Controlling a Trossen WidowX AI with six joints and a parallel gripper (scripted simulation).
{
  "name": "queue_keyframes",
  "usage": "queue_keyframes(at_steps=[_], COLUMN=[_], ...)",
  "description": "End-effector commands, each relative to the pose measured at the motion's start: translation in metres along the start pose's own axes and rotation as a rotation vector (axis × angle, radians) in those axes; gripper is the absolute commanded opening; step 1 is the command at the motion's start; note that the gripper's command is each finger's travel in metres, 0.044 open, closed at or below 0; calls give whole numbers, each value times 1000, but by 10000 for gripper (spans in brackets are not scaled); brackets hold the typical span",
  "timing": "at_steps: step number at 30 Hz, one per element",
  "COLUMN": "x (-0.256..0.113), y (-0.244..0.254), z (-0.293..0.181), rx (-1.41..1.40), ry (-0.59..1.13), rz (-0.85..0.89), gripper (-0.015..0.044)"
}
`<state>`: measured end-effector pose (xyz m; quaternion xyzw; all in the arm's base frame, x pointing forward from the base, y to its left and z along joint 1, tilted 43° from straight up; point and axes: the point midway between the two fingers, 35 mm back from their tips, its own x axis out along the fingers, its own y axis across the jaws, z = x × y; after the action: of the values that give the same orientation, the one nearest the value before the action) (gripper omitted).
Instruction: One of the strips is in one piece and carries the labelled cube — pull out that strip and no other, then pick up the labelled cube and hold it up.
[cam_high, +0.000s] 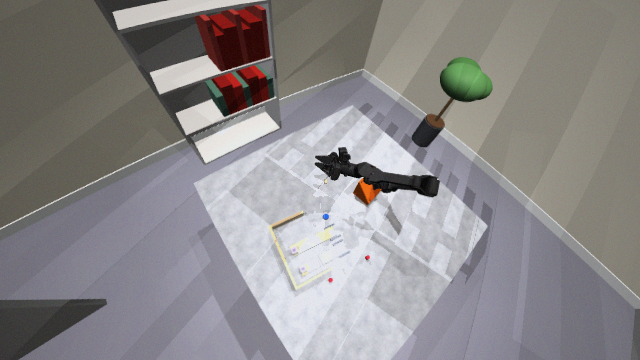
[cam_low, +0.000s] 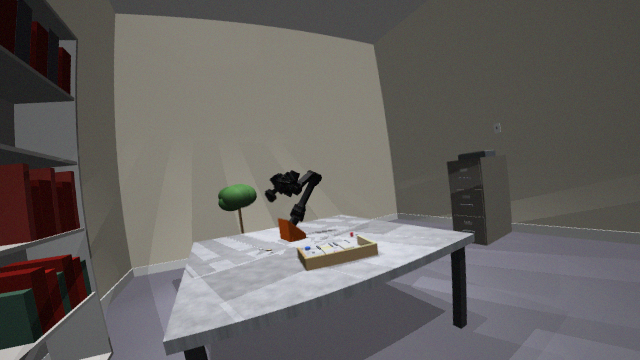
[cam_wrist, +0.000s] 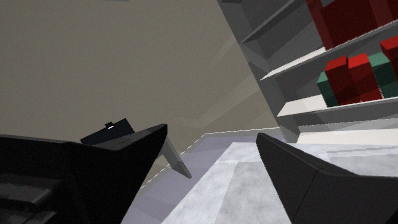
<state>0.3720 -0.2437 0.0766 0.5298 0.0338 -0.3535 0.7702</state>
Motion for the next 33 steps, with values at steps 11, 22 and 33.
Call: queue_keyframes(at_steps=[11, 22, 33], x=[-139, -151, -147], y=[41, 43, 44], z=[-158, -163, -167], rx=[-719, -738, -747], ry=[926, 963, 986], rz=[615, 675, 658], gripper=[400, 400, 321])
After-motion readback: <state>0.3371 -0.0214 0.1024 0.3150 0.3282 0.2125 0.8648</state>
